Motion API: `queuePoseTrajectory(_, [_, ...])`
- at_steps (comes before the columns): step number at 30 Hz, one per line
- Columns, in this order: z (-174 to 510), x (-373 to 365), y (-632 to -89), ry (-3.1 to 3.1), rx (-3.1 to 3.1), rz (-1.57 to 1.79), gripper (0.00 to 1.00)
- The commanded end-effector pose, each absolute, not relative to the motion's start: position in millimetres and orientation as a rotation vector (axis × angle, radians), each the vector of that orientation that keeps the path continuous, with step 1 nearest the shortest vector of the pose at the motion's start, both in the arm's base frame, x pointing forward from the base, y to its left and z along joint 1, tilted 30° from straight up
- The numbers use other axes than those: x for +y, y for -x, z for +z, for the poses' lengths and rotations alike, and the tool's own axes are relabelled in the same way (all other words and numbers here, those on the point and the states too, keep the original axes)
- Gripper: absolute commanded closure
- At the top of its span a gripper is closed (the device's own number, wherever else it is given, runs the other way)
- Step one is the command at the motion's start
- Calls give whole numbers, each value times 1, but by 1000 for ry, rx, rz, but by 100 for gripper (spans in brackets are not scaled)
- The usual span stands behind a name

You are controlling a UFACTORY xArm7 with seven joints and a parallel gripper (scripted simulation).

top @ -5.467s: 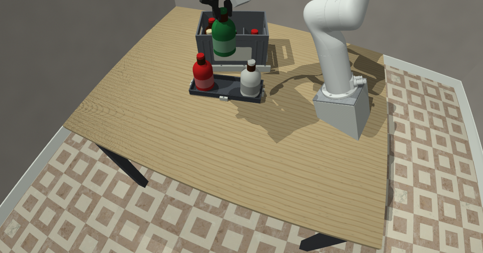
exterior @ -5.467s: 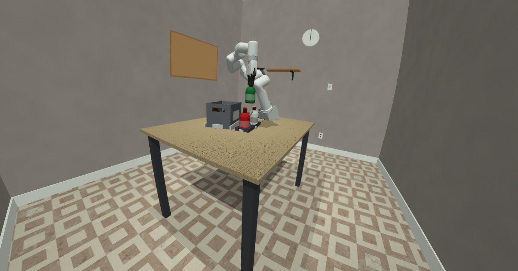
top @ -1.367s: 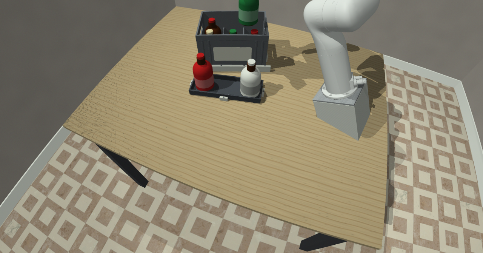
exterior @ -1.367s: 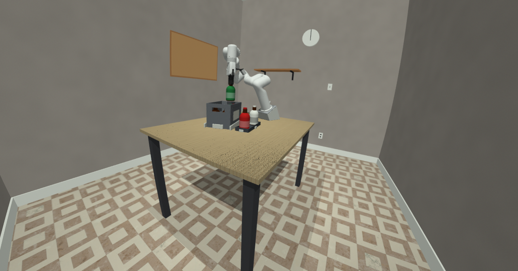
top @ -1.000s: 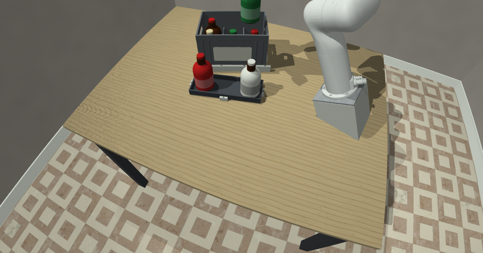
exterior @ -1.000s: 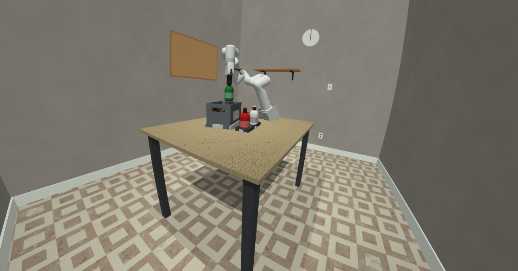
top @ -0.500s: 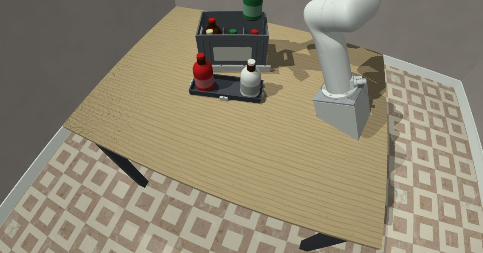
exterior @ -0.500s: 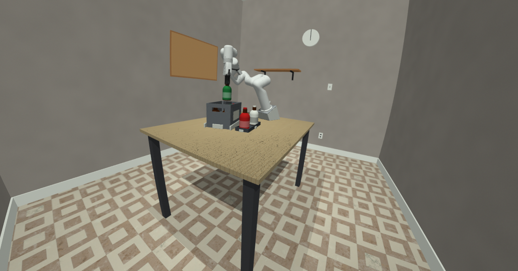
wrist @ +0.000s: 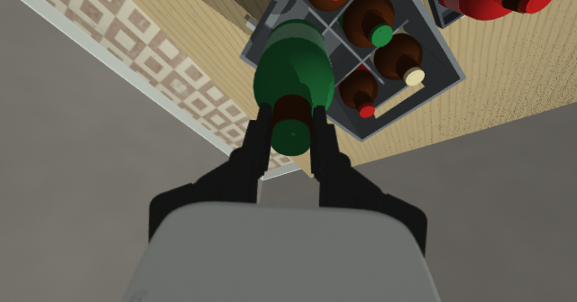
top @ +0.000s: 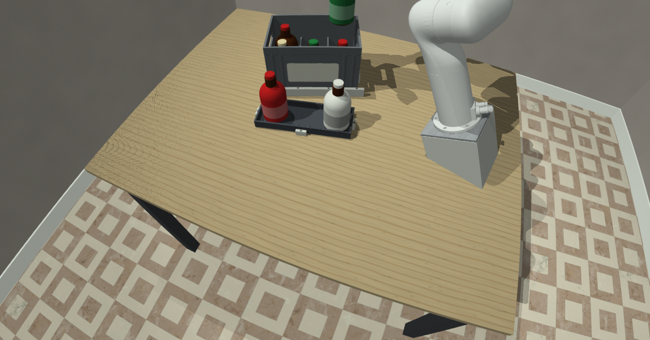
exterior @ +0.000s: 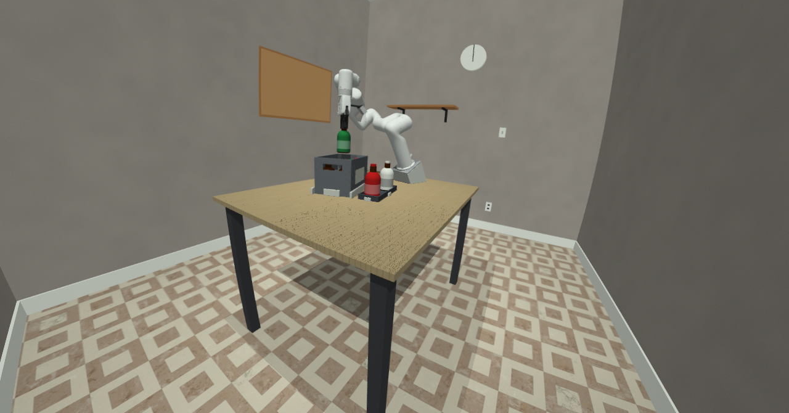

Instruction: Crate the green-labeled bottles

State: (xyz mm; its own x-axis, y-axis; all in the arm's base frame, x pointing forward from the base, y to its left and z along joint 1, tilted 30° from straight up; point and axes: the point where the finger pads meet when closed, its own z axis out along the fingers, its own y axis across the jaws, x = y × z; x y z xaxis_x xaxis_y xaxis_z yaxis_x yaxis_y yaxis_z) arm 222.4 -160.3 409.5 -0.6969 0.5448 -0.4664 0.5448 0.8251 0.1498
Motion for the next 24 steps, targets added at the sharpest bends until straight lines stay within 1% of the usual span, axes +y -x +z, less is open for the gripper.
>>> queuePoseTrajectory(1, [411, -162, -222, -803, 2501, 0, 100])
queuePoseTrajectory(24, [412, -171, -221, -803, 2501, 0, 100])
